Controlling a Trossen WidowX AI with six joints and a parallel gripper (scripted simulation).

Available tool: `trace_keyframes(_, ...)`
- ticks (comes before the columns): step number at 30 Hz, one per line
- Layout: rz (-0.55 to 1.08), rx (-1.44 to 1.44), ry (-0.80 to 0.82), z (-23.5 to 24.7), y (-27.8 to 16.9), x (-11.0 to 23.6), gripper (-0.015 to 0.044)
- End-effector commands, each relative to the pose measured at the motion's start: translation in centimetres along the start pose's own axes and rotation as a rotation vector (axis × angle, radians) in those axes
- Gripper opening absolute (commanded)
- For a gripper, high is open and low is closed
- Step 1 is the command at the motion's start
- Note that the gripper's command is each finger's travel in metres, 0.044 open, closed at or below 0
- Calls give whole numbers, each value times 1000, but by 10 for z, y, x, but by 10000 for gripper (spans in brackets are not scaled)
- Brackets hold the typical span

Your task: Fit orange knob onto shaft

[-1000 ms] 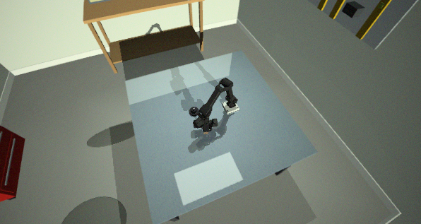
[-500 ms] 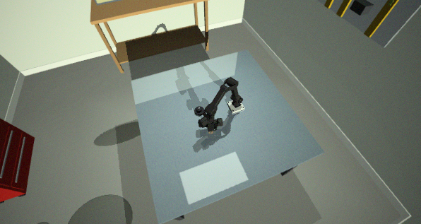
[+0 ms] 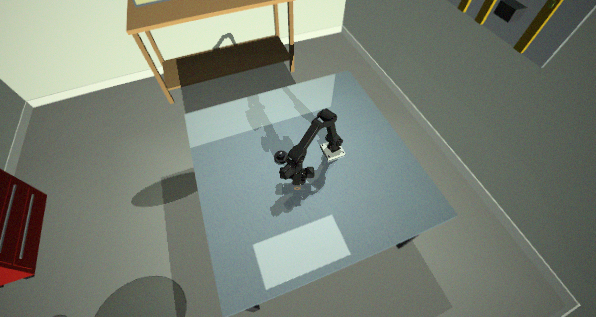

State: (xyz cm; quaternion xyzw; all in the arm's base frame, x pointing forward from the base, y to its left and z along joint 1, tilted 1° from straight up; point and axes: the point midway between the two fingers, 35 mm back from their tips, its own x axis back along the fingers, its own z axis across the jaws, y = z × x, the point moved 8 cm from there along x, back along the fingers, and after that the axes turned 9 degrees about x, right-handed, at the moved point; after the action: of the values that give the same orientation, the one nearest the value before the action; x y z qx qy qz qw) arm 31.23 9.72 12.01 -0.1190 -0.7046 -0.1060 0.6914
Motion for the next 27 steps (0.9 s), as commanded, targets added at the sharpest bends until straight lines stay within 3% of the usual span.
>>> trace_keyframes(1, -4, -123, -1, 0, 0, 2, 179)
trace_keyframes(8, -4, -334, 0, 0, 0, 2, 179)
trace_keyframes(17, -4, -361, 0, 0, 0, 2, 179)
trace_keyframes(27, -4, -690, 1, 0, 0, 2, 179)
